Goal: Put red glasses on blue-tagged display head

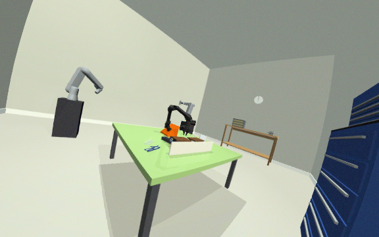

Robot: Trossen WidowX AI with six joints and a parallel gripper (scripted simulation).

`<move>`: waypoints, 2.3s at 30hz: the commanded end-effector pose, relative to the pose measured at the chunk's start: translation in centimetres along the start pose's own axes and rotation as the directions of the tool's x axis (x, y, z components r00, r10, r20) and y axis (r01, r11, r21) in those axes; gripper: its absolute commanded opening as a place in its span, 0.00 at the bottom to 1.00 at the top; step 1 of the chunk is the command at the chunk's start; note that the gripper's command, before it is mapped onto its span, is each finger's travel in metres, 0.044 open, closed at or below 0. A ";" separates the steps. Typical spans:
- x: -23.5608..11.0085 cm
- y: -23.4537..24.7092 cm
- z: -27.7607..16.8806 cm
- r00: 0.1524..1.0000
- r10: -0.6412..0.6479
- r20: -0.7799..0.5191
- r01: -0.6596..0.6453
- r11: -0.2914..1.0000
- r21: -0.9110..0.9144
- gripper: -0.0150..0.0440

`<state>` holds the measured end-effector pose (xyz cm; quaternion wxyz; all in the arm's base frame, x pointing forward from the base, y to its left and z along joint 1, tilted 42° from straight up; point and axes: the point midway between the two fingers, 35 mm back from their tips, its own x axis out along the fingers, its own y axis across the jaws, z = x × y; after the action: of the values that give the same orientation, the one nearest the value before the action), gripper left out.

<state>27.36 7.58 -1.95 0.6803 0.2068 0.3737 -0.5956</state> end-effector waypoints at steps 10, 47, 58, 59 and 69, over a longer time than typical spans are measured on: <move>1.8 -0.1 -0.1 1.000 -0.007 -0.002 0.007 1.000 0.002 0.49; 5.8 0.0 0.0 1.000 -0.001 -0.004 0.001 1.000 0.011 0.35; 5.8 0.0 0.0 1.000 -0.001 -0.004 0.001 1.000 0.011 0.25; 5.8 0.0 0.0 1.000 -0.001 -0.004 0.001 1.000 0.011 0.25; 2.4 0.3 -0.1 1.000 -0.002 -0.007 0.002 1.000 0.007 0.25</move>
<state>27.24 4.59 -5.31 0.6757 0.2034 0.3753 -0.6009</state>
